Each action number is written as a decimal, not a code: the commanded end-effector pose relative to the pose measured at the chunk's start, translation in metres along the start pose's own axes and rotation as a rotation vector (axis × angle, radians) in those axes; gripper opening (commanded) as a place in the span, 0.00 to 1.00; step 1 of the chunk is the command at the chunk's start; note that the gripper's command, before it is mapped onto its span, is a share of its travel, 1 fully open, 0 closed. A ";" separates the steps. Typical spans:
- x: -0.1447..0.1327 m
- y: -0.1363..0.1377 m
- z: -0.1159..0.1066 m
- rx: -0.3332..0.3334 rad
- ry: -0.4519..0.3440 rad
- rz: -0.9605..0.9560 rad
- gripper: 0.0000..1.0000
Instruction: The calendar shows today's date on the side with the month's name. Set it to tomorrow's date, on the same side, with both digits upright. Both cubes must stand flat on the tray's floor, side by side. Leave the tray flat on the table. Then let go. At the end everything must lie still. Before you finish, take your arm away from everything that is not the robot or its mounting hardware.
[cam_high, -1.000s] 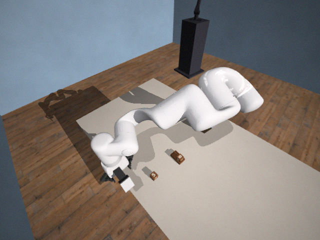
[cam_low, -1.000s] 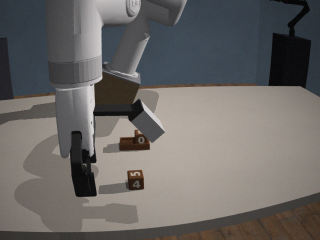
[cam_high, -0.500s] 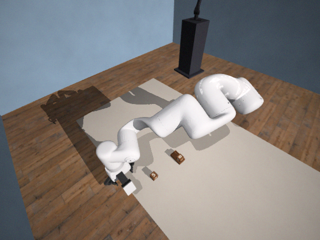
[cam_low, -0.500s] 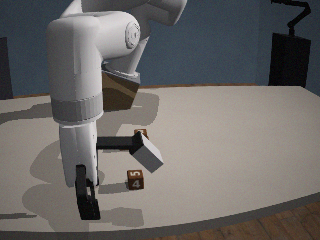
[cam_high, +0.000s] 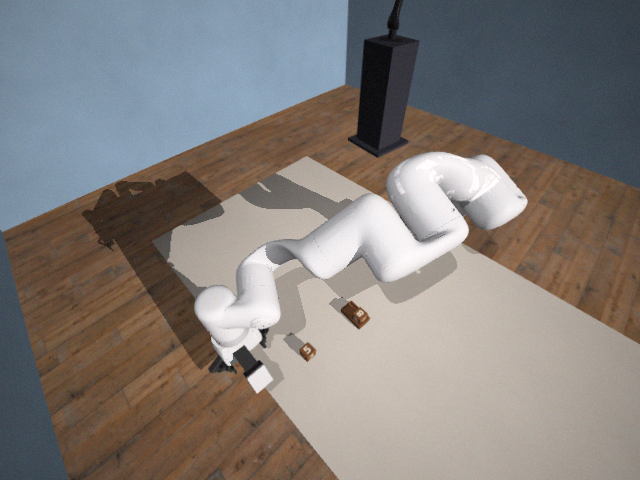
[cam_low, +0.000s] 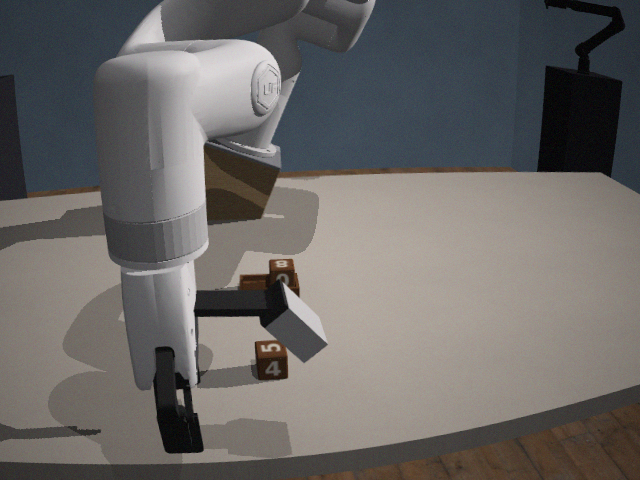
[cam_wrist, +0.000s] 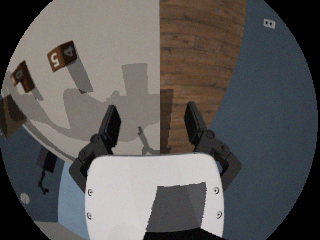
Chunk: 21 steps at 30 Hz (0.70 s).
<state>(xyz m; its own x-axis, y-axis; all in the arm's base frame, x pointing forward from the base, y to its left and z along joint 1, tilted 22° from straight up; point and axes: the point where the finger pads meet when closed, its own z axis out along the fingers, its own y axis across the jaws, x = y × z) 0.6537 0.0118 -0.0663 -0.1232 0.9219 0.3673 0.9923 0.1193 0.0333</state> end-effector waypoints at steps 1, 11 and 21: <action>0.000 0.001 0.008 -0.004 -0.001 -0.001 1.00; 0.000 0.001 0.025 -0.004 -0.001 -0.001 1.00; 0.000 0.001 0.026 -0.004 -0.001 -0.001 1.00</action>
<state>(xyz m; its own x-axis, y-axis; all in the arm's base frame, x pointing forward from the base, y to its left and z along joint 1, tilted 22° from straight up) 0.6532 0.0222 -0.0925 -0.1231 0.9219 0.3674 0.9923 0.1195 0.0325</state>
